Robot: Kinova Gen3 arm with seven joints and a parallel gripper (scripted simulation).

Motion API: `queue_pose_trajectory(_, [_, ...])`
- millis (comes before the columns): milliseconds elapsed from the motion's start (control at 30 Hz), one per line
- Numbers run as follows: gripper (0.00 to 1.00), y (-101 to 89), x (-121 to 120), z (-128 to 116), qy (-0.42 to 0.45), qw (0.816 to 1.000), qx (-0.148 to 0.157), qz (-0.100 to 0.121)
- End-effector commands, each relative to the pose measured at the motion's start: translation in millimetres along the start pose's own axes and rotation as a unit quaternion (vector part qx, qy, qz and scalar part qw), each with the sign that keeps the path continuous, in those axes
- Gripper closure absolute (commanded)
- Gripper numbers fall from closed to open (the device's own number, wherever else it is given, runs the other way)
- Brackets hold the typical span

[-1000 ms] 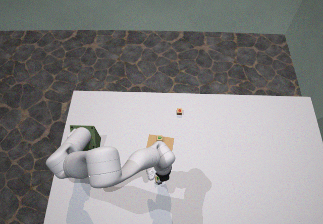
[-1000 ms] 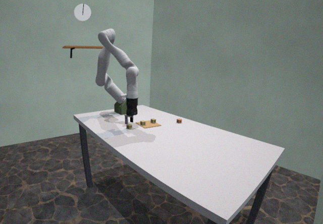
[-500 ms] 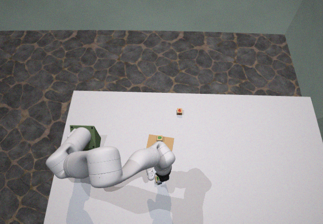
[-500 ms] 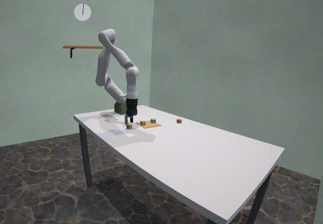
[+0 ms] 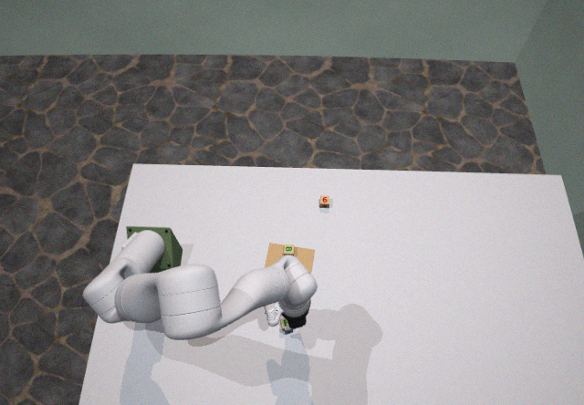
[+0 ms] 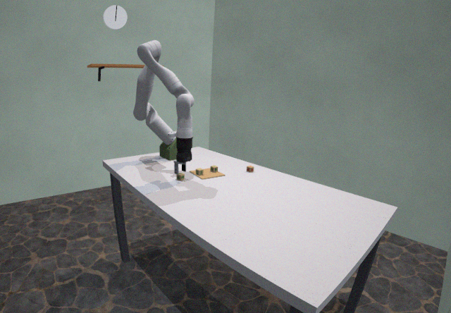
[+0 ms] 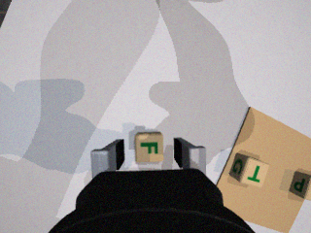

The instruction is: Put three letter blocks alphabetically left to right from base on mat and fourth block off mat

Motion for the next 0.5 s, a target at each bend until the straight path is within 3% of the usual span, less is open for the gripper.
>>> queue_pose_trajectory(0, [0.00,-0.5,0.2,-0.6,0.000,1.000,-0.001,0.000])
queue_pose_trajectory(467, [0.00,1.6,0.2,-0.7,0.000,1.000,-0.001,0.000])
Point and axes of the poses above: the point where the finger pads meet when closed, its own y axis out along the fingers, its own x axis across the jaws, z = x × y, the point moved 6 cm from there along -y, back along the fingers, and after that the axes turned 6 degrees about y, right-handed, at the moved point
